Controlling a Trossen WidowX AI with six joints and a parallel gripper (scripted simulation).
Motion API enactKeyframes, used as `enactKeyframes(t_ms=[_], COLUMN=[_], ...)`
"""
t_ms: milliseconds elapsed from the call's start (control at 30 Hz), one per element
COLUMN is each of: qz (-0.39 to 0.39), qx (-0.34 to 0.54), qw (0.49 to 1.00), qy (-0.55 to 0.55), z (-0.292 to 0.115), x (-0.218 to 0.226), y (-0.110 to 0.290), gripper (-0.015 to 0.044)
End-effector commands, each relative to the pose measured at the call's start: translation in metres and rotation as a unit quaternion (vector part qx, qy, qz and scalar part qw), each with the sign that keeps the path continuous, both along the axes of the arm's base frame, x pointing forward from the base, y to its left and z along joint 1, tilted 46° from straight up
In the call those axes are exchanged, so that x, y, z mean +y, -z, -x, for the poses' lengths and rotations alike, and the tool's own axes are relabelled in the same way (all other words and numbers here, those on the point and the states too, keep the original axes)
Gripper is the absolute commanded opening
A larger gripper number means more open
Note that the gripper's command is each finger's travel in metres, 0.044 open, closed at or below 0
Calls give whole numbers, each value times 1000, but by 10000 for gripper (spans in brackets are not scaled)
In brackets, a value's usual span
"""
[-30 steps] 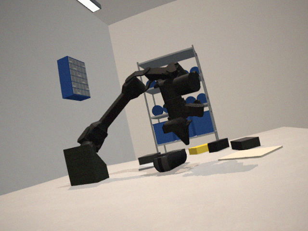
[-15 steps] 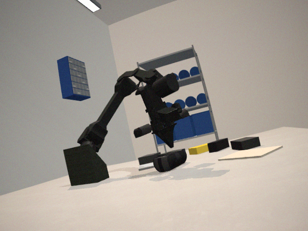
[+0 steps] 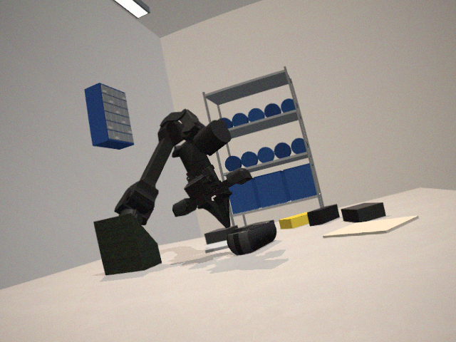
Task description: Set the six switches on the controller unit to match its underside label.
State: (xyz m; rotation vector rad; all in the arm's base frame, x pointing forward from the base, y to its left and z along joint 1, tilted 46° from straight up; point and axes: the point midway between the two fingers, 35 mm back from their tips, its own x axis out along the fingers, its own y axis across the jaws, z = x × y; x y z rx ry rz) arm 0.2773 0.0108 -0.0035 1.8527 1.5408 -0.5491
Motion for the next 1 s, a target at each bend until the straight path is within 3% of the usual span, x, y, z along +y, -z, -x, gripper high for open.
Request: enactKeyframes(t_ms=[0, 467, 967], qz=[-5, -7, 69], qx=[57, 56, 157], qw=[994, 995, 985], qy=[88, 83, -6], z=[21, 19, -50], x=[-1, -1, 42], y=[4, 4, -80], gripper=[0, 0, 394])
